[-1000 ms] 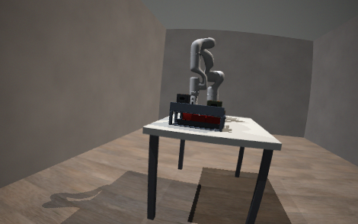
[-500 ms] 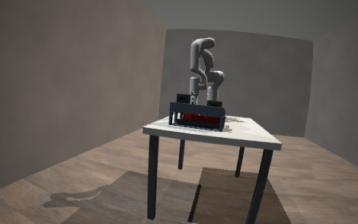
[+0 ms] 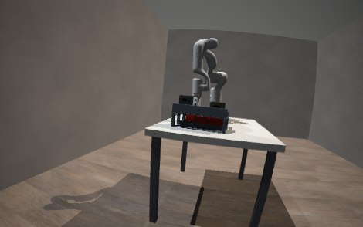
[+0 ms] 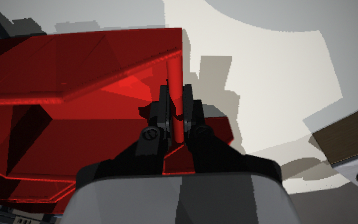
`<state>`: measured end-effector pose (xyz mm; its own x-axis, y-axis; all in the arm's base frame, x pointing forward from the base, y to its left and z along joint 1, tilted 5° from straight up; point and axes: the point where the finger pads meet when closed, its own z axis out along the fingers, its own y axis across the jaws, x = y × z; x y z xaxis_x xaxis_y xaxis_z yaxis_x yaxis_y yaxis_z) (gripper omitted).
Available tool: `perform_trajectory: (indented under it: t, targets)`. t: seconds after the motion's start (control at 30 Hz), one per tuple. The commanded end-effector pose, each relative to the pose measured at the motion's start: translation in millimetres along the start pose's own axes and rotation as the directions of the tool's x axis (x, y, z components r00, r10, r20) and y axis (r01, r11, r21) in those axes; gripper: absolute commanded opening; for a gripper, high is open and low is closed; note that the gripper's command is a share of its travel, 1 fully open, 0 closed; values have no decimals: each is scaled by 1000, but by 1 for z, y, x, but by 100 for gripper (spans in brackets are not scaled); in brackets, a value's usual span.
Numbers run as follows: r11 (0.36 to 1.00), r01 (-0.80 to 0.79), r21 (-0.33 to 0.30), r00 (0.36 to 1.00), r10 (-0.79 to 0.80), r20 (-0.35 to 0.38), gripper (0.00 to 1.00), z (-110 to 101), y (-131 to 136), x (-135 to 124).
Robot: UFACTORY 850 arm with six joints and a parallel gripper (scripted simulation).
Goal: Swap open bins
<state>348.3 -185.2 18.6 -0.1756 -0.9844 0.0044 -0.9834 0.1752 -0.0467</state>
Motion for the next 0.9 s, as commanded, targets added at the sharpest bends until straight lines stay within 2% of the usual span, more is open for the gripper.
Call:
perform_trajectory:
  t: [0.0, 0.87]
  targets:
    - [1000, 1, 18, 999, 0, -45, 0, 0, 0, 0]
    - [1000, 1, 18, 999, 0, -45, 0, 0, 13, 0]
